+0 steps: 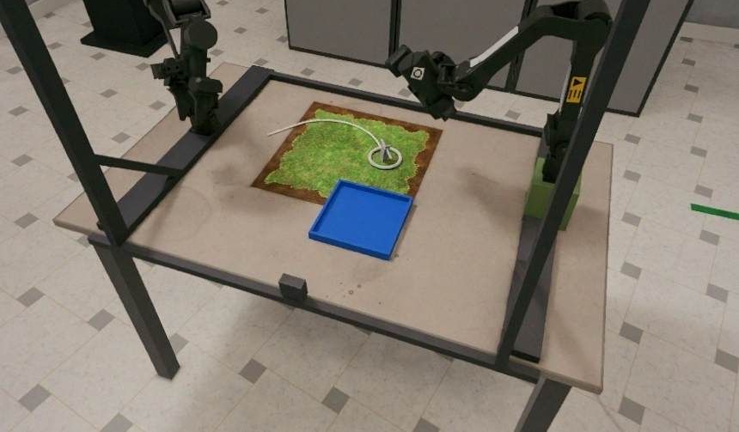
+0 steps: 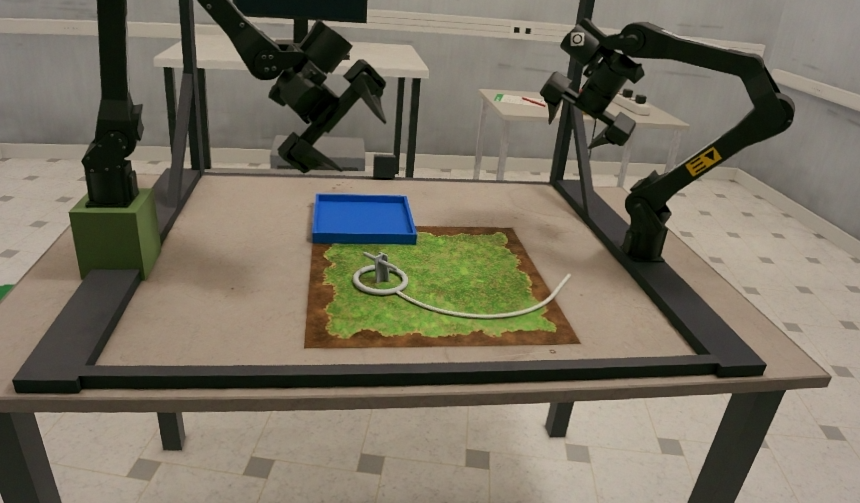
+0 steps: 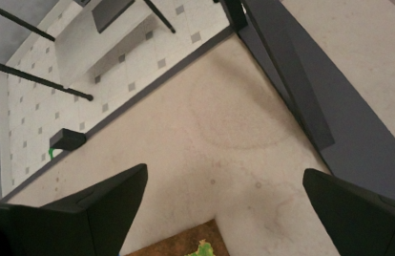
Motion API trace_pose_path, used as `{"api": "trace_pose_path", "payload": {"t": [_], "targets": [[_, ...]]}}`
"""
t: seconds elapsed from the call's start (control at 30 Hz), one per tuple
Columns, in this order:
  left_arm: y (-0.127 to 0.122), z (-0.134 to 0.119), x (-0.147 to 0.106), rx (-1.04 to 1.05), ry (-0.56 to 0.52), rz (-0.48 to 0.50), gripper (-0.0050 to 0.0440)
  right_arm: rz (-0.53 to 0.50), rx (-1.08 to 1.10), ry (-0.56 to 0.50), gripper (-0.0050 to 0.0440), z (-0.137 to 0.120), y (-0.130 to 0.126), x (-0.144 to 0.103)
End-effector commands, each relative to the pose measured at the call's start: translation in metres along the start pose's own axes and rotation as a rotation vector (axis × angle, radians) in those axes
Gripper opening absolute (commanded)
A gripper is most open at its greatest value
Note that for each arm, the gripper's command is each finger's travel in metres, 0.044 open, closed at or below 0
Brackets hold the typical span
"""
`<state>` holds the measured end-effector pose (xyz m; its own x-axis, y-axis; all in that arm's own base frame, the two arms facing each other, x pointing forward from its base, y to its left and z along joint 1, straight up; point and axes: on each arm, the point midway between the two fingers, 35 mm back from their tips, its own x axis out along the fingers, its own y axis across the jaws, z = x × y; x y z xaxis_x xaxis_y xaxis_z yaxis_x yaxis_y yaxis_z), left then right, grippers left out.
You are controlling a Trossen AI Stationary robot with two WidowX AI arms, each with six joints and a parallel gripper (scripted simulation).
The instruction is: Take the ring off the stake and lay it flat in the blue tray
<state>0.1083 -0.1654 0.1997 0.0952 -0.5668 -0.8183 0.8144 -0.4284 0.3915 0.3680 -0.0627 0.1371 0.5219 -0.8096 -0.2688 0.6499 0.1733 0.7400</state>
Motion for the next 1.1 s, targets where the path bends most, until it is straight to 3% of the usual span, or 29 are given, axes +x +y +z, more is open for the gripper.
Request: {"api": "trace_pose_path", "payload": {"t": [0.0, 0.63, 1.07], "targets": [[0.003, 0.002, -0.003, 0.006, -0.003, 0.014, 0.044, 0.012, 0.024, -0.001, 0.044, 0.004, 0.007, -0.002], [0.004, 0.001, -0.004, -0.005, 0.001, 0.02, 0.044, 0.01, 0.015, 0.002, 0.044, 0.003, 0.005, -0.001], [0.052, -0.046, -0.04, -0.521, 0.139, 0.313, 0.044, 0.042, -0.146, 0.138, 0.044, -0.004, -0.005, 0.001]]}}
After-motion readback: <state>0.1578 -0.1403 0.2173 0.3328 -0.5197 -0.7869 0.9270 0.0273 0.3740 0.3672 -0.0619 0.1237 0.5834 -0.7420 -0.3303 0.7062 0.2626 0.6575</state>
